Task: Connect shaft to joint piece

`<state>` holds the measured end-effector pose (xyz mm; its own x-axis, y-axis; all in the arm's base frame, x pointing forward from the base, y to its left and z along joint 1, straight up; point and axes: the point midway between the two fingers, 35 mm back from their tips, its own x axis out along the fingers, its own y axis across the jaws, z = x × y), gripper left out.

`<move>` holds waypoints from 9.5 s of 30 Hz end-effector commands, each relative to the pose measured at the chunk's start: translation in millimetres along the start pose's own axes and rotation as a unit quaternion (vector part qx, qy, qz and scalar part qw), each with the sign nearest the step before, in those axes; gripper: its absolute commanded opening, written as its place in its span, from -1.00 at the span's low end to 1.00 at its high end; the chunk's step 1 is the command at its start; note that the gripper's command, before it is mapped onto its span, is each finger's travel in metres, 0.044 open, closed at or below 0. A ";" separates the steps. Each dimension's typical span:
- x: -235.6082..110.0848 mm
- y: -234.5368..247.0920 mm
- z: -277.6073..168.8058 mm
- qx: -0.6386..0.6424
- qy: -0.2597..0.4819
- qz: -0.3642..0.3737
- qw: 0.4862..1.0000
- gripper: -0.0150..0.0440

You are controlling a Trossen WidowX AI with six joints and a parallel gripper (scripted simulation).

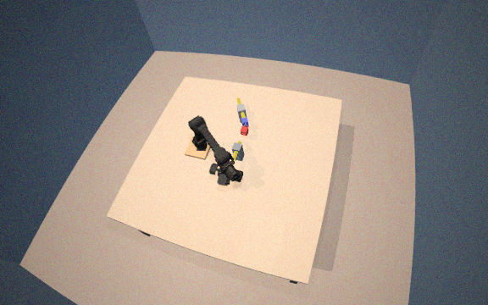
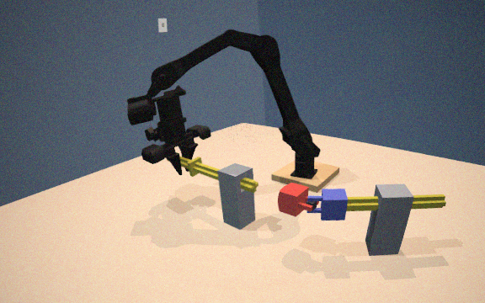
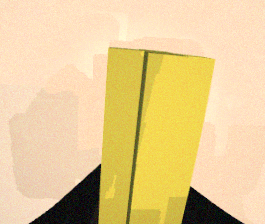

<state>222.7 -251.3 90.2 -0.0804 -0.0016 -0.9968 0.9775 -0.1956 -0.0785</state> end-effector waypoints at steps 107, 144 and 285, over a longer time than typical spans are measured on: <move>0.0 0.0 0.0 0.000 0.000 0.000 1.000 -0.26; 0.0 0.0 0.0 0.000 0.000 0.000 1.000 -0.26; 1.3 0.8 -107.7 0.001 0.004 0.052 0.999 -0.49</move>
<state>243.2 -150.8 87.2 0.0142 -0.0234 -0.9996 0.9797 -0.1996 0.0186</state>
